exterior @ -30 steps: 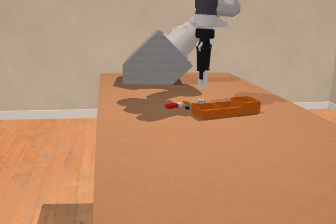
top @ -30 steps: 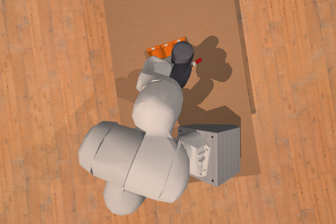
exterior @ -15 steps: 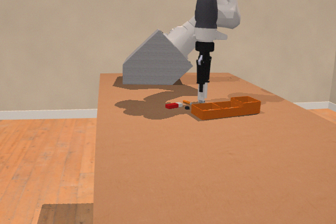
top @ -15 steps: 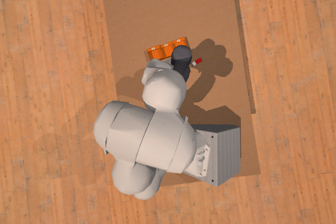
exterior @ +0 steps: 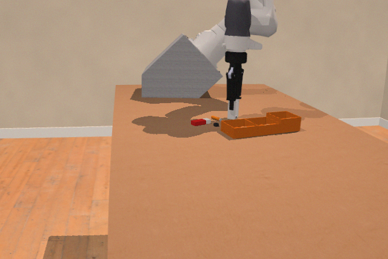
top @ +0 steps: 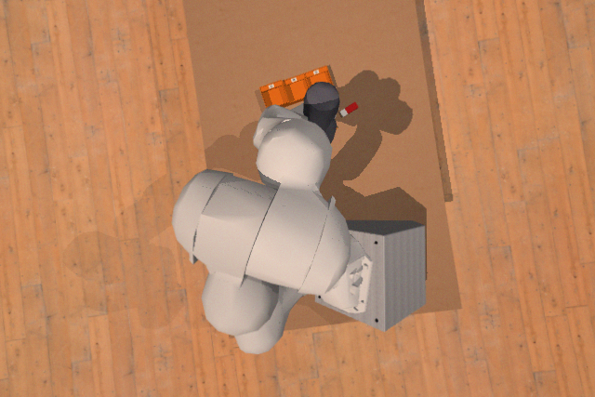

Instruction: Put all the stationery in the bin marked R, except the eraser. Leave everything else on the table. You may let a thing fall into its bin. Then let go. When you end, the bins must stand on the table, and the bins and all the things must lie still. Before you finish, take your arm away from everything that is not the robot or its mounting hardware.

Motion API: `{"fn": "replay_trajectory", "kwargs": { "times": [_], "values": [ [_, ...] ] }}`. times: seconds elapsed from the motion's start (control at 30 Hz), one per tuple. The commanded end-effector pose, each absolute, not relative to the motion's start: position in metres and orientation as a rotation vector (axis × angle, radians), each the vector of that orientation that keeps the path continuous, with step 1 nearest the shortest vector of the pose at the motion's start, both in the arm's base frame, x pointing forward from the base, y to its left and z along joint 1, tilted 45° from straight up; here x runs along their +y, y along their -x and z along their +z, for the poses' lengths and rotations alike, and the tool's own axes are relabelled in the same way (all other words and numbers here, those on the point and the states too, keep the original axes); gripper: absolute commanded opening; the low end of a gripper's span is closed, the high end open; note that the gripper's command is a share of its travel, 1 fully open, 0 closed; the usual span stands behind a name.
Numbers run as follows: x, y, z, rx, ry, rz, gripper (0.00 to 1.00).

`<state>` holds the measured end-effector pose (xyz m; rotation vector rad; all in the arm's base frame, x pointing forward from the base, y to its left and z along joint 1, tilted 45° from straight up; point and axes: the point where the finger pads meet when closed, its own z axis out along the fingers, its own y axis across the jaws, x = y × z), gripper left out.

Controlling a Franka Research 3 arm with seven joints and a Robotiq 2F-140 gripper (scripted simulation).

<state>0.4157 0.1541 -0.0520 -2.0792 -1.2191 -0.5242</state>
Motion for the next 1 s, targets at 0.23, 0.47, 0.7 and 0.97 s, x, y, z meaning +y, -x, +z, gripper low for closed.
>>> {"fn": "replay_trajectory", "kwargs": {
  "times": [0.23, 0.47, 0.7, 0.97],
  "values": [
    [0.153, -0.4174, -0.053, -1.215, 2.089, -0.534, 0.18],
    [0.1534, -0.4156, -0.0526, -1.215, 2.089, -0.534, 0.18],
    [0.1535, -0.4155, -0.0525, -1.215, 2.089, -0.534, 0.06],
    [0.1535, -0.4155, -0.0525, -1.215, 2.089, -0.534, 0.06]
  ]
}}
